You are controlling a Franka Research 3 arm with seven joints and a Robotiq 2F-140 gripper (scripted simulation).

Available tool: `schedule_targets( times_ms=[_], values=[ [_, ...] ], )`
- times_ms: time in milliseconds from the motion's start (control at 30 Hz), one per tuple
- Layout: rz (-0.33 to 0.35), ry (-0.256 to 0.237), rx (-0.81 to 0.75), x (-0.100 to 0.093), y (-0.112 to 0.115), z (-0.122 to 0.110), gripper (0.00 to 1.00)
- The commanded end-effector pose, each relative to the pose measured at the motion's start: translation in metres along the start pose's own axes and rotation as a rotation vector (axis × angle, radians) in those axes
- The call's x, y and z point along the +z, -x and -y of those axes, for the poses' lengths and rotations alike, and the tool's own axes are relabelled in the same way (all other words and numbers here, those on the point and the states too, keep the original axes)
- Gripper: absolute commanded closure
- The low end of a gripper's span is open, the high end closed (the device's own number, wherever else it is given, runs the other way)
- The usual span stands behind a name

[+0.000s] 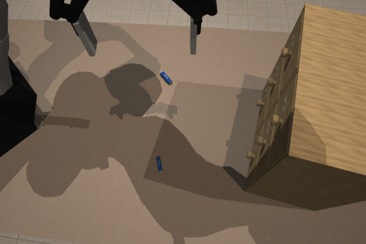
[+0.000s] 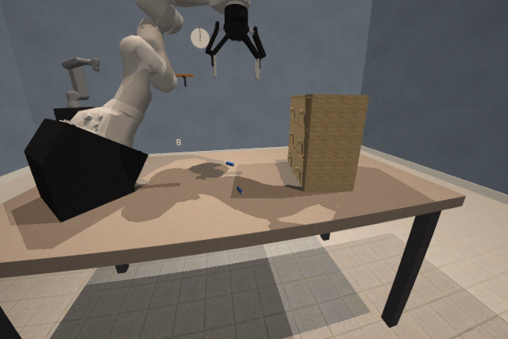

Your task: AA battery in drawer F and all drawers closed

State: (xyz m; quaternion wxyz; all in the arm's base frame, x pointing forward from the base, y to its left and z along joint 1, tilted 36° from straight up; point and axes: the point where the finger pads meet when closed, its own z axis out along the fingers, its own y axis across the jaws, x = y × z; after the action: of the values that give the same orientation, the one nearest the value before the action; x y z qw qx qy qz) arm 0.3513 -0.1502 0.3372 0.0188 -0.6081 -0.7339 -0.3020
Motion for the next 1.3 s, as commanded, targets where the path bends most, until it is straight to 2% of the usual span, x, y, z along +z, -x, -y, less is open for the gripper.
schedule_targets(
  times_ms=[0, 200, 267, 767, 833, 1267],
  values=[
    [0.005, 0.008, -0.115, 0.008, 0.003, -0.005, 0.0],
    [0.006, 0.008, -0.267, 0.025, 0.003, -0.013, 0.0],
    [0.006, 0.008, -0.267, 0.025, 0.003, -0.013, 0.0],
    [0.007, 0.009, -0.724, 0.076, 0.002, -0.038, 0.0],
    [0.007, 0.009, -0.724, 0.076, 0.002, -0.038, 0.0],
    [0.008, 0.009, -1.06, 0.113, 0.001, -0.056, 0.0]
  ],
)
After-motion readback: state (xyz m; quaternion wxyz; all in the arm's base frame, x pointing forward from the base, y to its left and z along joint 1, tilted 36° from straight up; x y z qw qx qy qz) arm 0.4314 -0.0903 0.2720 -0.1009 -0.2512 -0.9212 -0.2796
